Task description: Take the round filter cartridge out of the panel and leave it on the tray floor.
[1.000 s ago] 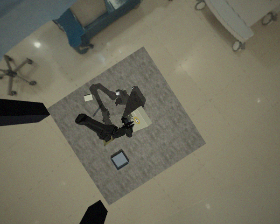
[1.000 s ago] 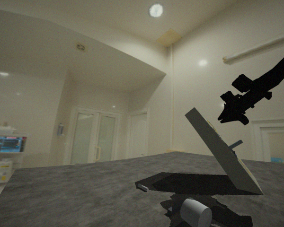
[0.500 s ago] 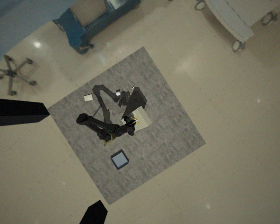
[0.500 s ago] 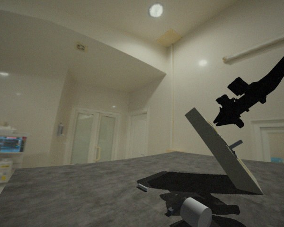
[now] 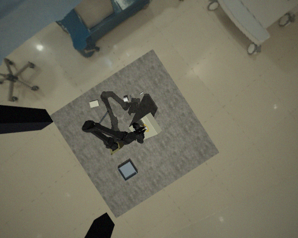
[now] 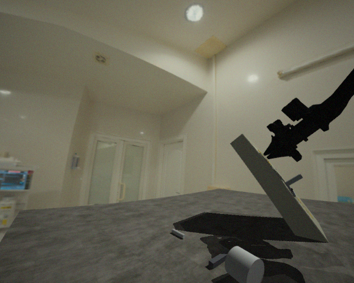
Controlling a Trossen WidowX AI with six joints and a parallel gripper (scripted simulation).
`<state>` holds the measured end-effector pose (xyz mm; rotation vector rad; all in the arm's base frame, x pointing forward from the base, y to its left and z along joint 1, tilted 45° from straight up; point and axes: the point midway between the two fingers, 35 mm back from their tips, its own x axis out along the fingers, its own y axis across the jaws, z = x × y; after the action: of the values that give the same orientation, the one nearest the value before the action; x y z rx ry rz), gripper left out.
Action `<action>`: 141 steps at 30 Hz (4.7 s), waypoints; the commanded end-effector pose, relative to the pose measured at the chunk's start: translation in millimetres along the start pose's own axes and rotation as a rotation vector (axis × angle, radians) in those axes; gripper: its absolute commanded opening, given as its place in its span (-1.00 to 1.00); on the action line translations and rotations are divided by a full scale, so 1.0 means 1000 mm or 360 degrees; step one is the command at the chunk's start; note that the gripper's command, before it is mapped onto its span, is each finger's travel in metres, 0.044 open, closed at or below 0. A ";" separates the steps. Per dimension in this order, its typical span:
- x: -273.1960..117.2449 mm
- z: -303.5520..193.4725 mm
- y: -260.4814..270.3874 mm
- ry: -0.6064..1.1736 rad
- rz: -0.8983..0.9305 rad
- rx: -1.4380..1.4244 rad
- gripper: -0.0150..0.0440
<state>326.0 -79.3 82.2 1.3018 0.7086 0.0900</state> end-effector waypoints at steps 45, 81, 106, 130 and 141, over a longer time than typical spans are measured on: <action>0.017 0.002 0.000 -0.0009 -0.0003 0.0001 -0.13; 0.018 0.002 0.000 -0.0008 -0.0006 -0.0972 -0.49; 0.017 0.002 0.000 -0.0005 -0.0009 -0.2360 -0.49; -0.027 0.005 -0.003 0.0023 -0.0021 -0.2771 -0.49; -0.057 0.002 -0.001 0.0002 -0.0014 -0.2714 -0.49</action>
<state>283.5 -103.2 100.0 -0.3337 0.3903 0.5529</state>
